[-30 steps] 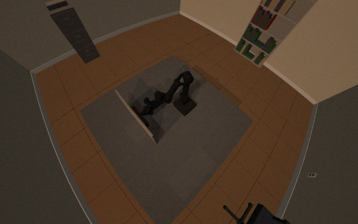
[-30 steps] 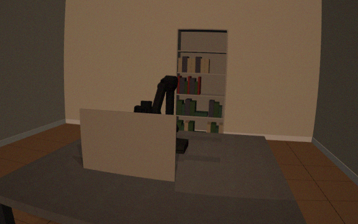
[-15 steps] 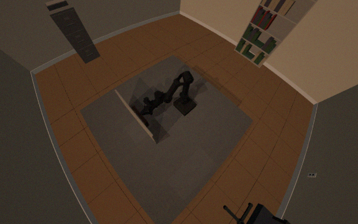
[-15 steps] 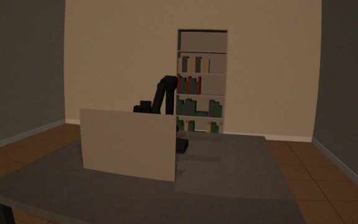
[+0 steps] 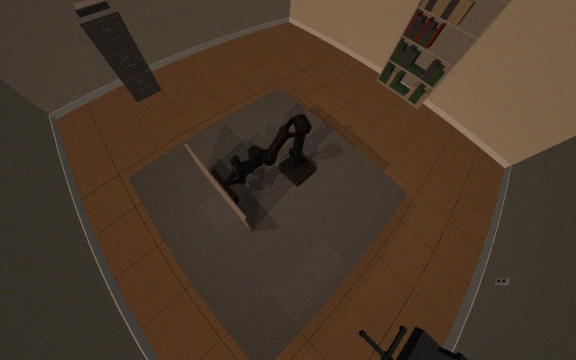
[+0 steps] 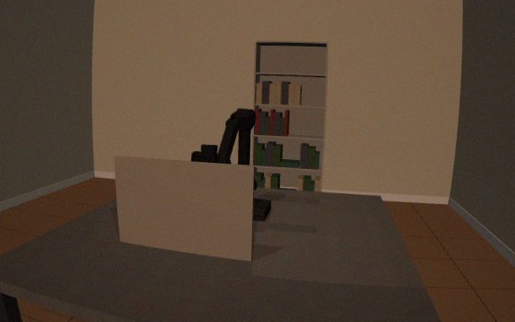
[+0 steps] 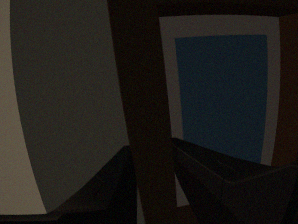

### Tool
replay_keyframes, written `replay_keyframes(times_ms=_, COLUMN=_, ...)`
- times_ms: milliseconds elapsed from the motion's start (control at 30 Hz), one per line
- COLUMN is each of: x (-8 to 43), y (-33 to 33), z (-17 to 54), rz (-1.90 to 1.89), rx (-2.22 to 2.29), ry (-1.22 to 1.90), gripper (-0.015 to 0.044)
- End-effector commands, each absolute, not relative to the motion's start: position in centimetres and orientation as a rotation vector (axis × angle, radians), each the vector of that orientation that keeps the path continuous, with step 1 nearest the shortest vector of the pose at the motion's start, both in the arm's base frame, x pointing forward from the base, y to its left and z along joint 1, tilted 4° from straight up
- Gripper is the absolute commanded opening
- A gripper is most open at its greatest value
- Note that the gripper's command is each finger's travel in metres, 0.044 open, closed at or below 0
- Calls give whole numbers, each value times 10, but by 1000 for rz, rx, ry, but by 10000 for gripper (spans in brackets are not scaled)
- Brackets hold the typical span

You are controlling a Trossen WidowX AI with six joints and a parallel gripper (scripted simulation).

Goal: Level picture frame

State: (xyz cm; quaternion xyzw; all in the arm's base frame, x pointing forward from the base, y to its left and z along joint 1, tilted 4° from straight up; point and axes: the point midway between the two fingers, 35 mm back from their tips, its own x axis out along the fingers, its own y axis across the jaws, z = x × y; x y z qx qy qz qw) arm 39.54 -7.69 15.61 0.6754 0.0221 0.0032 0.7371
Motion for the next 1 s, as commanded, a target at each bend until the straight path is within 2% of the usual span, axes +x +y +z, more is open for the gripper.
replay_keyframes(times_ms=0, x=397, y=-77, z=159, rz=21, rx=1479, ry=41, gripper=0)
replay_keyframes(times_ms=967, x=397, y=-78, z=150, rz=20, rx=1479, ry=41, gripper=0)
